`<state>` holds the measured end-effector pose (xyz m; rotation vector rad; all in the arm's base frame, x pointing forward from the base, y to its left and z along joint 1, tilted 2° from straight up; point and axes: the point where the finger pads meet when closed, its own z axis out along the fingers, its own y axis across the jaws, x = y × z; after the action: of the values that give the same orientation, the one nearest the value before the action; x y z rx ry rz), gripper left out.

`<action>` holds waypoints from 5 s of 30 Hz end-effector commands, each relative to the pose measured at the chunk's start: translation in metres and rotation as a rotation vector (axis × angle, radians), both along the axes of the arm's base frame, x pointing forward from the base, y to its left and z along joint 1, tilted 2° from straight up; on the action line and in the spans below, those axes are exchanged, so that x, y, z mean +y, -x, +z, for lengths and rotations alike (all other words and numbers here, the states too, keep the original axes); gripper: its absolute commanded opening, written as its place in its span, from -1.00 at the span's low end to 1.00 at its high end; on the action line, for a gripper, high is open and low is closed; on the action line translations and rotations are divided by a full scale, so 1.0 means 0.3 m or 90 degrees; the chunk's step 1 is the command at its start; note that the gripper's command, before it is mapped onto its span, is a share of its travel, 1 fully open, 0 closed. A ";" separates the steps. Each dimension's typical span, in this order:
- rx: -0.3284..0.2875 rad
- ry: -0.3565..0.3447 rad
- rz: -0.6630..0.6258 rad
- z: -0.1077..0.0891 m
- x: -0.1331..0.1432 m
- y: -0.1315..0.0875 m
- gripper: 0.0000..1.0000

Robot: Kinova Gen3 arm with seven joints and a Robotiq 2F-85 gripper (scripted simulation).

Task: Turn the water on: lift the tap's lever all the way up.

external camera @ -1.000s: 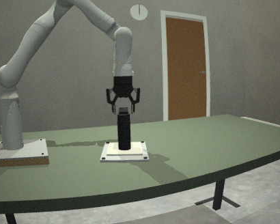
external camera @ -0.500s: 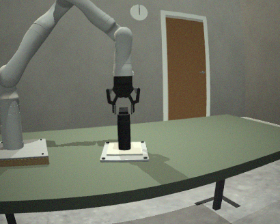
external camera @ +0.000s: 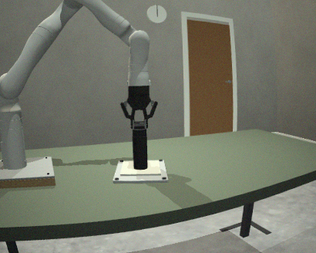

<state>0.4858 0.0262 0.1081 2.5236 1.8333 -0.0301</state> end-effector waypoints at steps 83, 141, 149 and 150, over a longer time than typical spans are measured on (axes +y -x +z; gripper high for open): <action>-0.001 0.000 0.000 0.125 -0.040 0.013 -0.80; -0.001 0.000 0.000 0.139 -0.048 0.016 -0.80; -0.001 0.000 0.000 0.139 -0.048 0.016 -0.80; -0.001 0.000 0.000 0.139 -0.048 0.016 -0.80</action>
<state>0.4810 0.0143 0.1455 2.5226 1.8394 -0.0333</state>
